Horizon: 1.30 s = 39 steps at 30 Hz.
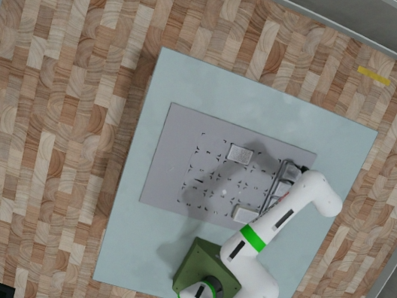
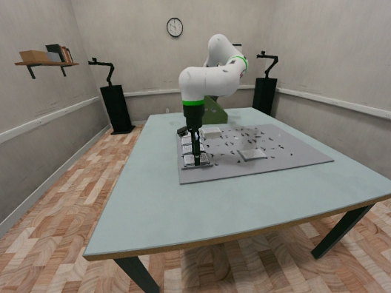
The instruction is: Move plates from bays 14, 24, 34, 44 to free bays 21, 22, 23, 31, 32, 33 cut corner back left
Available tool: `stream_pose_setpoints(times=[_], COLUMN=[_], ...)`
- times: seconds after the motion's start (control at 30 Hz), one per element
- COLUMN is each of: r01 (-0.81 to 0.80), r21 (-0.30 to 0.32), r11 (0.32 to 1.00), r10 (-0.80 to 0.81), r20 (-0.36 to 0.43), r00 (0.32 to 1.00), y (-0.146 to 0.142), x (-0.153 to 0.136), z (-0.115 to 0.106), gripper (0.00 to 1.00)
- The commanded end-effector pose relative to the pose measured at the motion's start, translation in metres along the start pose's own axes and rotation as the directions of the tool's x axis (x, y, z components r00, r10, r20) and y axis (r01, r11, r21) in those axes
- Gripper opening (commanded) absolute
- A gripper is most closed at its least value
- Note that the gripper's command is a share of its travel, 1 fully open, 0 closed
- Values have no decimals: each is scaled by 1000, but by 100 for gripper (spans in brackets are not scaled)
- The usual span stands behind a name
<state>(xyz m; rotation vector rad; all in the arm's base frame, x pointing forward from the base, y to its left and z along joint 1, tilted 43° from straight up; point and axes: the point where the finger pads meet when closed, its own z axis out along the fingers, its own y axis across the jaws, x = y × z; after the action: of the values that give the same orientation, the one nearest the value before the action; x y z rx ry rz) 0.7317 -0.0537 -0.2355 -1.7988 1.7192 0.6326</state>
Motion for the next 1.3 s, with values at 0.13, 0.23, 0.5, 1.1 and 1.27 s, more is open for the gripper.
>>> stream_pose_setpoints(times=[0.13,0.23,0.5,1.1,1.27], r01=[0,0,0,0,0], r21=[2,2,2,2,2], r11=[1000,1000,1000,1000,1000], r10=[0,0,0,0,0], r20=[-1,-1,-1,-1,-2], r00=[1000,1000,1000,1000,1000], y=[-1,-1,-1,-1,-1], x=[0,0,0,0,0], z=[-2,-2,-2,-2,-3], gripper=[58,58,57,10,10])
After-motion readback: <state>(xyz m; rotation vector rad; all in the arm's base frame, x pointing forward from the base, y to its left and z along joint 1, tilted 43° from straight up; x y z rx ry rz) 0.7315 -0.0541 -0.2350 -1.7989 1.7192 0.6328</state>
